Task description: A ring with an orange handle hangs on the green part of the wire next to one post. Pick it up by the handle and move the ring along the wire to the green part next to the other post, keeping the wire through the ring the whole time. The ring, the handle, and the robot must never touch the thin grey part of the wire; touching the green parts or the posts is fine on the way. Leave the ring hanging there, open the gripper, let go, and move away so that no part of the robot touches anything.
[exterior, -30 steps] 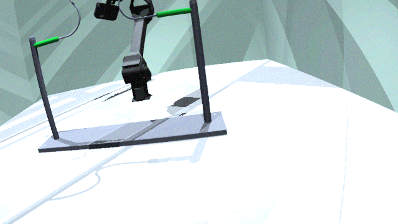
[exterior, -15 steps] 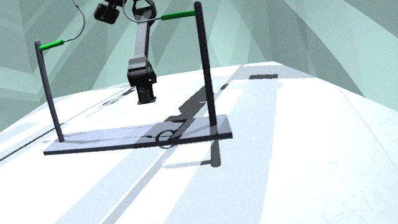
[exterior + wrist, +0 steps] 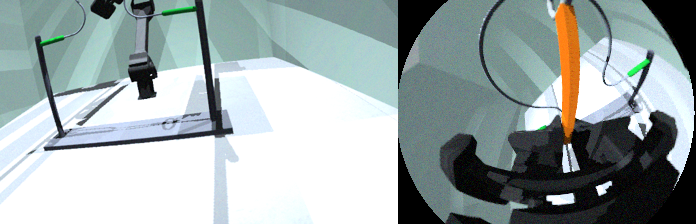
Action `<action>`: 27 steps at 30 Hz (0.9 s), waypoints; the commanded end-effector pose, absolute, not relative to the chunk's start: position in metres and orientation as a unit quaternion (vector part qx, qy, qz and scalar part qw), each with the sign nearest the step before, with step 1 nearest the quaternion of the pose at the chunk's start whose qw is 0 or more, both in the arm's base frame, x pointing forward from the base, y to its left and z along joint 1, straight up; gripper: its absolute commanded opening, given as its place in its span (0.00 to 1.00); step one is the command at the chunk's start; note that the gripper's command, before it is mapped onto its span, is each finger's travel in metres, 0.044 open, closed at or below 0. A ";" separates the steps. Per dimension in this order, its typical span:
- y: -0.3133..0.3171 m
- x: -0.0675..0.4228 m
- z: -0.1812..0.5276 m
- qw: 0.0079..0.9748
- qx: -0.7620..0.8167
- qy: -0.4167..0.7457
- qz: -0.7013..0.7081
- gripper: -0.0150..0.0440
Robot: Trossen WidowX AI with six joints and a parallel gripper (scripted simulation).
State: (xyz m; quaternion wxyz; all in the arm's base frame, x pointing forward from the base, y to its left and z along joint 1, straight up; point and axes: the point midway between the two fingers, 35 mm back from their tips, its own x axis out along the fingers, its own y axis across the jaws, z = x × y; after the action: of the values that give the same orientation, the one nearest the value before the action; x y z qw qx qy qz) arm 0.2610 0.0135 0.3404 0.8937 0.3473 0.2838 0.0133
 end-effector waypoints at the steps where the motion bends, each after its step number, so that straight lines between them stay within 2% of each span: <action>1: 0.012 0.261 0.342 0.903 0.323 0.283 0.007 0.00; 27: -0.001 0.260 0.334 0.941 0.163 0.291 -0.050 0.00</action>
State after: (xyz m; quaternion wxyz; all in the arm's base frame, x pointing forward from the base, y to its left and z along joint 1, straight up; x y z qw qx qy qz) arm 0.2598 0.0003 0.3334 0.9382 0.1810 0.2914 -0.0455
